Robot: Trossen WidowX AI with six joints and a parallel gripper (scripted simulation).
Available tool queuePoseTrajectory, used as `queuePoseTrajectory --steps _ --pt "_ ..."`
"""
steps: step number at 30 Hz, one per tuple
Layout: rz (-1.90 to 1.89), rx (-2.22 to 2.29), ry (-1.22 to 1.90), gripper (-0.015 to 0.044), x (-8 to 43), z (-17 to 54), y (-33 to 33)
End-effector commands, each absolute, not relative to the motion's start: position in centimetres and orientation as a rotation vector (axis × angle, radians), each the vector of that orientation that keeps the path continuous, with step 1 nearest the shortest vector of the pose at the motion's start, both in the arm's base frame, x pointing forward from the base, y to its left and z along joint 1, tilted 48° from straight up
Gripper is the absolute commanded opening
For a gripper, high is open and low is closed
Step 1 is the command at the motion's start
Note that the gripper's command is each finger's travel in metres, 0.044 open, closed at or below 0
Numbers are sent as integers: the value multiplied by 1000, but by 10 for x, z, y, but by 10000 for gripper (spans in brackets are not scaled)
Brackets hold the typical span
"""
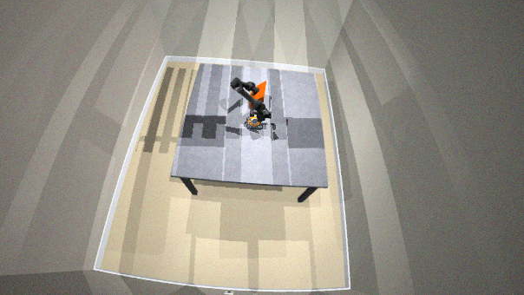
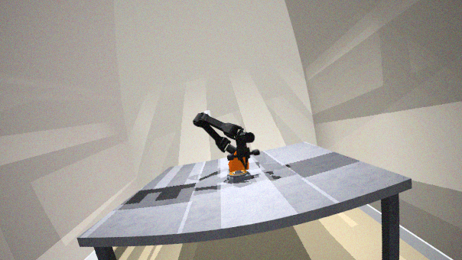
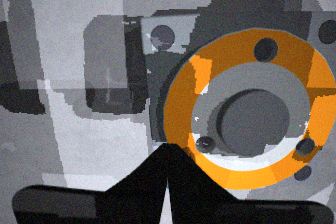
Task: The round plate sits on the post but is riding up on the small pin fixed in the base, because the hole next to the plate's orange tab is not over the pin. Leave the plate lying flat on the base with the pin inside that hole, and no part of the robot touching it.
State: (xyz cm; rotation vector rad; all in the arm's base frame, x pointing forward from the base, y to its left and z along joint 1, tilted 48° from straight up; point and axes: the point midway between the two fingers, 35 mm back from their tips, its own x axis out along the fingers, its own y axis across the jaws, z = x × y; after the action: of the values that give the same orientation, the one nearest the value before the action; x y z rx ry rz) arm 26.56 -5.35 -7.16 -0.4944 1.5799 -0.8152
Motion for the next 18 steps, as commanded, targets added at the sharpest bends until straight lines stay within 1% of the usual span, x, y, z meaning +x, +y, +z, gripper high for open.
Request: queuePoseTrajectory --steps 1,18 --pt "-819 -495 1594 0 257 -70 -55" --pt "-819 -495 1594 0 247 -66 -58"
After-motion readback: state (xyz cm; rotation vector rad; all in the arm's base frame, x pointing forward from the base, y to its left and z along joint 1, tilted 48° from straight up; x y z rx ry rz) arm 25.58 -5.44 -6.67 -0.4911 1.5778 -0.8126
